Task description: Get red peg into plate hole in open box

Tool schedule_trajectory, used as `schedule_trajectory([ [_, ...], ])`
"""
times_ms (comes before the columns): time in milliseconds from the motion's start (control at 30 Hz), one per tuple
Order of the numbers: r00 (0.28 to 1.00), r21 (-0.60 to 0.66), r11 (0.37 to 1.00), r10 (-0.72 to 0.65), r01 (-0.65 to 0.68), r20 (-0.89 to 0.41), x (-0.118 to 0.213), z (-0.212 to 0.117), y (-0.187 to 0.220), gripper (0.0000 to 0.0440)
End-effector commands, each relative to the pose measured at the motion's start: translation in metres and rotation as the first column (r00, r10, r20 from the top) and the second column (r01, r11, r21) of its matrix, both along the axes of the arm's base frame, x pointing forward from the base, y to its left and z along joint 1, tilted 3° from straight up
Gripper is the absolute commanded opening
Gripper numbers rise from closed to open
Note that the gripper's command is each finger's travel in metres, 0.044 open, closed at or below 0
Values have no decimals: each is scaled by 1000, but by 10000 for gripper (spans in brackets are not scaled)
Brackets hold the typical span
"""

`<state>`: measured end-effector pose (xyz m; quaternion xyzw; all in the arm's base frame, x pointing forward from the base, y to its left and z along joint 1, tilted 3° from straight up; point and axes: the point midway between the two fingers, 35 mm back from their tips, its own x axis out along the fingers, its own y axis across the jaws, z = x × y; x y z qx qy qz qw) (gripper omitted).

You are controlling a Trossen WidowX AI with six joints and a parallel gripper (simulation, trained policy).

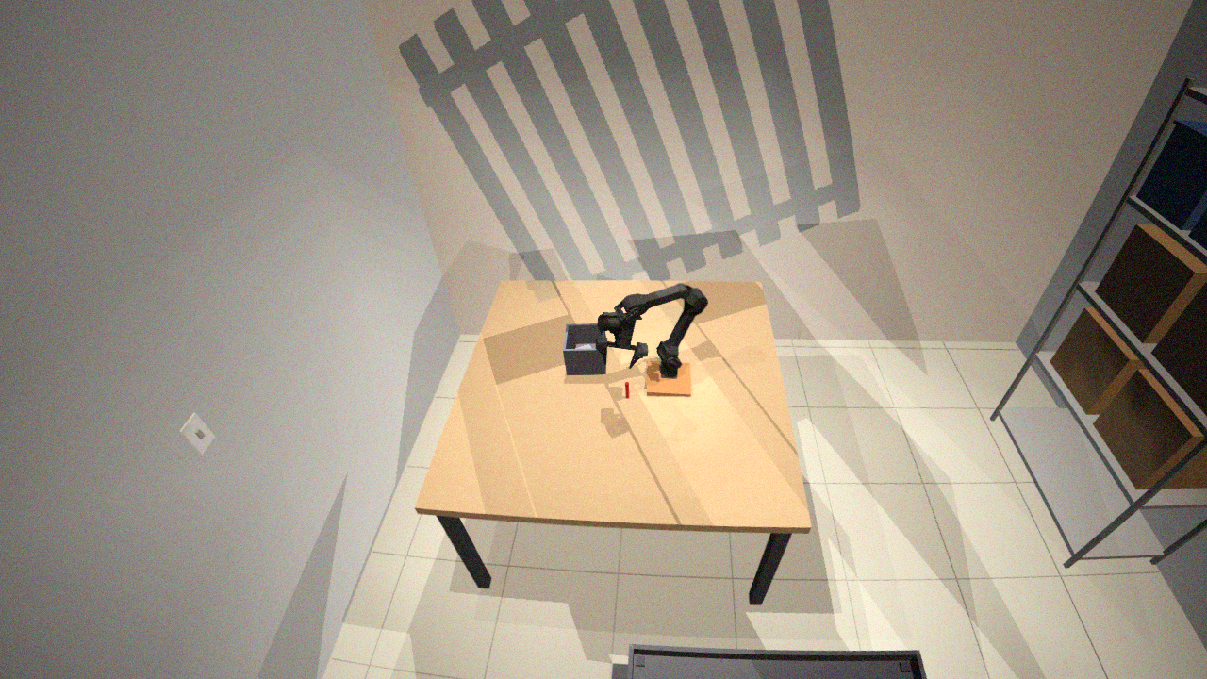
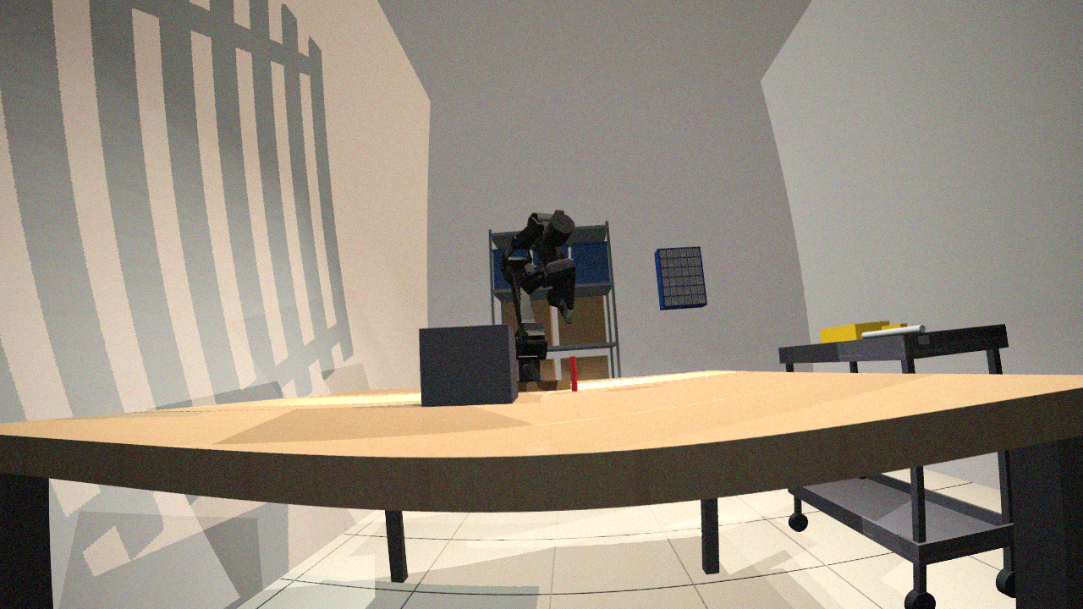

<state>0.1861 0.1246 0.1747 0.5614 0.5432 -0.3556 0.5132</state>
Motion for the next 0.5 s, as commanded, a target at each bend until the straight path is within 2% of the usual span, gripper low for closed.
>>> schedule_trajectory([
  [0, 997, -24, 999, 35, -37, -73, -11, -15, 3, 440],
  [467, 967, -83, 985, 127, -148, -221, -34, -55, 4, 440],
])
